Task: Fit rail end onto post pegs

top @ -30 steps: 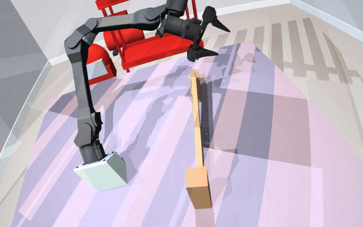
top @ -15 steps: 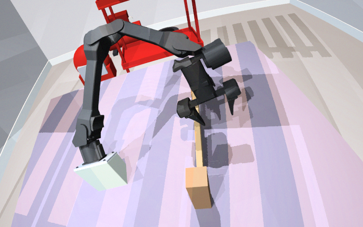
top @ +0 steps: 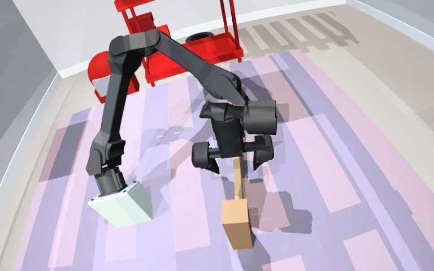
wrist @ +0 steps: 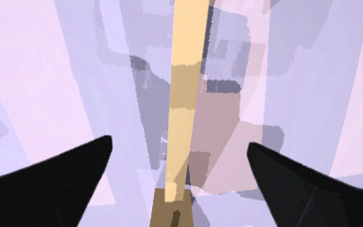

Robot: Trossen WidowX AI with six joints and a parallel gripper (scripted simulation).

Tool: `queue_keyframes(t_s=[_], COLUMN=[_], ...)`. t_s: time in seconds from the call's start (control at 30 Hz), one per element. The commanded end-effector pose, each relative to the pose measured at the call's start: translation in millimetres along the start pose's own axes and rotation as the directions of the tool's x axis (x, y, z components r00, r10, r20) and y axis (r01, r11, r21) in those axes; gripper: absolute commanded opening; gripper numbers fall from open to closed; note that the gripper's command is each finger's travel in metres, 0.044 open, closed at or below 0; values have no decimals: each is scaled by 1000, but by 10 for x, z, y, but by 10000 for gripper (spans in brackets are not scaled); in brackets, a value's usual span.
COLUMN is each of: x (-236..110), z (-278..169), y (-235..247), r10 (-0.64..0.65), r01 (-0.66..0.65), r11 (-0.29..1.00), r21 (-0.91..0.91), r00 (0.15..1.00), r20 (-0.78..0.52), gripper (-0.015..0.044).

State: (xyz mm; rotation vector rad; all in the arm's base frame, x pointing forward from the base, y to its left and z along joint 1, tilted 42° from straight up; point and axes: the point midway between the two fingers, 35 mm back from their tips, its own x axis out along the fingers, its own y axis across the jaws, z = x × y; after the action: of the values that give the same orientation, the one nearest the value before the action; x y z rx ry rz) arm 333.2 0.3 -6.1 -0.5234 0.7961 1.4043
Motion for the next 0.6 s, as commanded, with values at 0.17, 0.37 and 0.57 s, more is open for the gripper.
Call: queue_keyframes(t_s=[0.17, 0.37, 0.57], x=[143, 240, 338], z=[1, 2, 4], y=[-4, -10, -13], r10=[4, 3, 3], r01=[-4, -3, -3], r11=[1000, 1000, 1000], r21=[-1, -1, -1], r00=[1000, 1000, 1000], r20=[3, 3, 3], gripper=[440, 440, 440])
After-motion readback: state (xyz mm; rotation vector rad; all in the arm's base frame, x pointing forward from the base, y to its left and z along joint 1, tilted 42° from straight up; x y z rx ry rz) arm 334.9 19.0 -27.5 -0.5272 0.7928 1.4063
